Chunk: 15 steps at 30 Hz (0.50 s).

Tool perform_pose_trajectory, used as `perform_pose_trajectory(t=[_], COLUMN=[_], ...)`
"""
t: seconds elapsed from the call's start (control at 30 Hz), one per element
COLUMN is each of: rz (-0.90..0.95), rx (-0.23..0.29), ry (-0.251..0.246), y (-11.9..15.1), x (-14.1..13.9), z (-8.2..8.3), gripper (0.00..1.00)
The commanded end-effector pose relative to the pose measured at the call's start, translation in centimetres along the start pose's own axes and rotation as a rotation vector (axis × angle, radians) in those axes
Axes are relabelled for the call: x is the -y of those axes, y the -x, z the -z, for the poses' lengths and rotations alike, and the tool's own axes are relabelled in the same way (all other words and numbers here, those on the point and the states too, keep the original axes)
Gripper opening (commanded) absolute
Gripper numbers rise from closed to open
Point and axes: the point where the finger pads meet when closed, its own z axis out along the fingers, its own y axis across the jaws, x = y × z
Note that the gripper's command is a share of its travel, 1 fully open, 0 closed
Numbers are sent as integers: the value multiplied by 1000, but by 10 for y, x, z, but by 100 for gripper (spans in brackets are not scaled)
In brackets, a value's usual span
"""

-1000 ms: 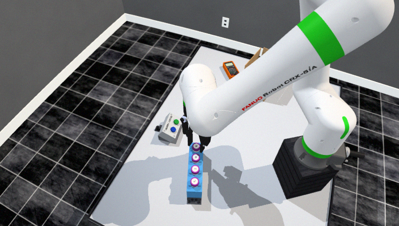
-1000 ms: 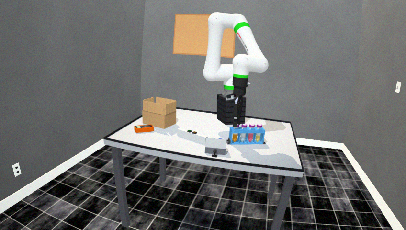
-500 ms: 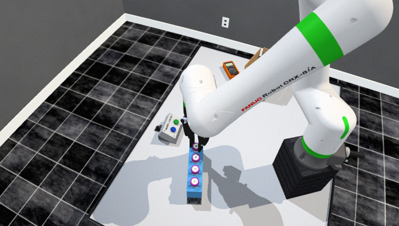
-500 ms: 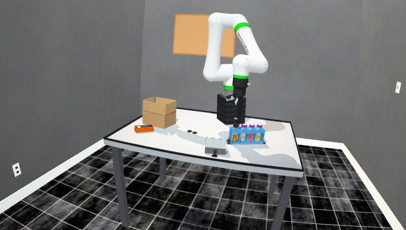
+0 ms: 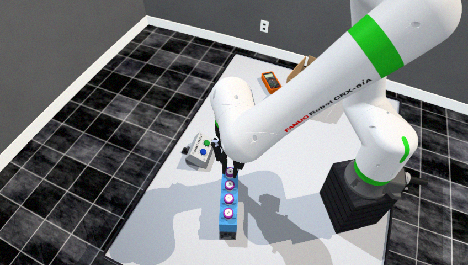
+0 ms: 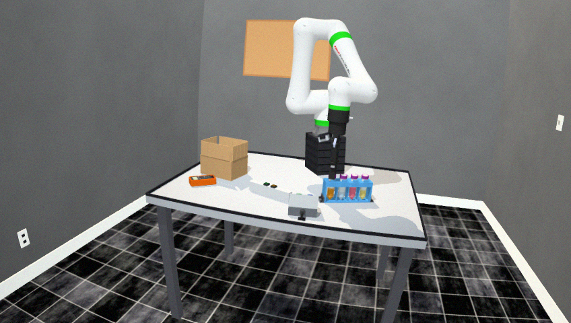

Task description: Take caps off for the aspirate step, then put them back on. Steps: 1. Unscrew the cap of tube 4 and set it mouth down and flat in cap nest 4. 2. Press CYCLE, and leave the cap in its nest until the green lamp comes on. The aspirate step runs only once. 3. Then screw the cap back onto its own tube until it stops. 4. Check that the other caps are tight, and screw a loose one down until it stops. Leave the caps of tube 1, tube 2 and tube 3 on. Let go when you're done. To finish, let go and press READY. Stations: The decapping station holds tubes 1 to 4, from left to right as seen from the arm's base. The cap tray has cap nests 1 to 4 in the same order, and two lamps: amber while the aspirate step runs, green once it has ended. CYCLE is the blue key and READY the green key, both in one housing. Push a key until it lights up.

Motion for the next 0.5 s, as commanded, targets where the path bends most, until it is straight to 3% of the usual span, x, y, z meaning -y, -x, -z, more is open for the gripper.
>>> perform_pose_trajectory(t=[0.0,0.47], rz=[192,842], rx=[9,10], ry=[3,0], y=[0,0], x=[1,1], z=[1,0], gripper=[30,30])
